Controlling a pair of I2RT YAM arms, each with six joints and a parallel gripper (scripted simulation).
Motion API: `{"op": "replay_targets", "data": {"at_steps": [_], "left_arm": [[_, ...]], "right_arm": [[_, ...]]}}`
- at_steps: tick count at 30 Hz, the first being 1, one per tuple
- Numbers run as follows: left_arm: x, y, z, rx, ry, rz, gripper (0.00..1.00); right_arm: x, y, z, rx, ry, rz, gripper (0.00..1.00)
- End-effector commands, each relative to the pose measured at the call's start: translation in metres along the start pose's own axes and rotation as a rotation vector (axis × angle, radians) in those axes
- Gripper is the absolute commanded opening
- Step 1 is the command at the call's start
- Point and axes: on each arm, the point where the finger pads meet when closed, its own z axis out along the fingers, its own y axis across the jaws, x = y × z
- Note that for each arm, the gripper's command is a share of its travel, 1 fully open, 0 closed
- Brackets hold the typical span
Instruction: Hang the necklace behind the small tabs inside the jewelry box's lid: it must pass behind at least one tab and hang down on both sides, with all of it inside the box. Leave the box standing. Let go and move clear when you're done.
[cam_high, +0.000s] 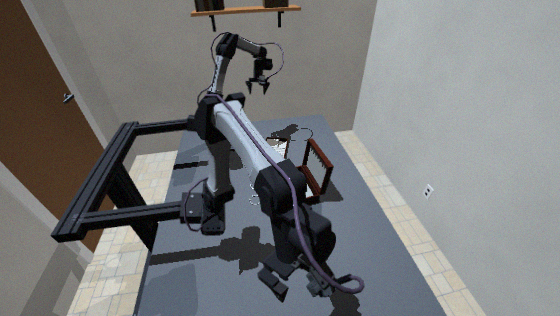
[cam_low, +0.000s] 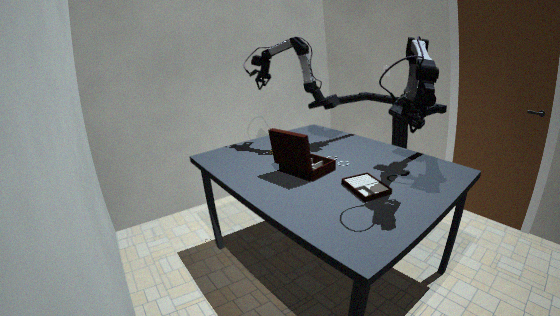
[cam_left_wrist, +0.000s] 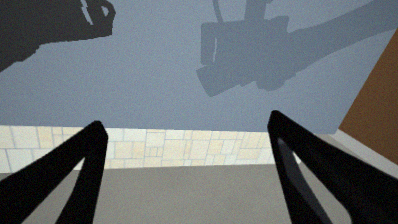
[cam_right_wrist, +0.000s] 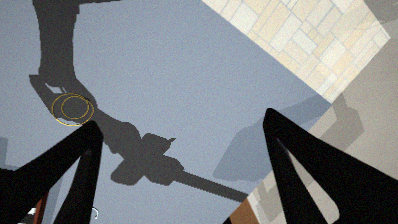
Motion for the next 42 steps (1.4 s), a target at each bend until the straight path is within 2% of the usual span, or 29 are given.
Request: {"op": "replay_targets", "data": {"at_steps": [1, 18, 19, 35, 36, 39, 42], "left_arm": [[-0.002, 0.002, -0.005, -0.015, 0.004, 0.007, 1.0], [-0.001, 0.003, -0.008, -0.025, 0.009, 0.008, 1.0], [-0.001, 0.003, -0.008, -0.025, 0.009, 0.008, 1.0], [-0.001, 0.003, -0.008, -0.025, 0.009, 0.008, 1.0], [-0.008, 0.005, -0.008, -0.051, 0.006, -0.001, 1.0], [-0.004, 0.015, -0.011, -0.1, 0.045, -0.063, 1.0], [-0.008, 0.029, -0.015, -0.179, 0.063, -0.14, 1.0]], "right_arm": [[-0.004, -0.002, -0.004, 0.006, -0.016, 0.003, 1.0], [-0.007, -0.002, -0.009, 0.008, -0.032, 0.002, 1.0], [-0.007, -0.002, -0.009, 0.008, -0.032, 0.002, 0.25], [-0.007, -0.002, -0.009, 0.008, -0.032, 0.002, 0.25], [0.005, 0.005, 0.017, -0.01, 0.031, -0.006, 0.25], [-0.007, 0.007, 0.021, 0.0, 0.0, -0.016, 0.25], [-0.008, 0.019, 0.038, -0.012, 0.005, -0.041, 0.25]]}}
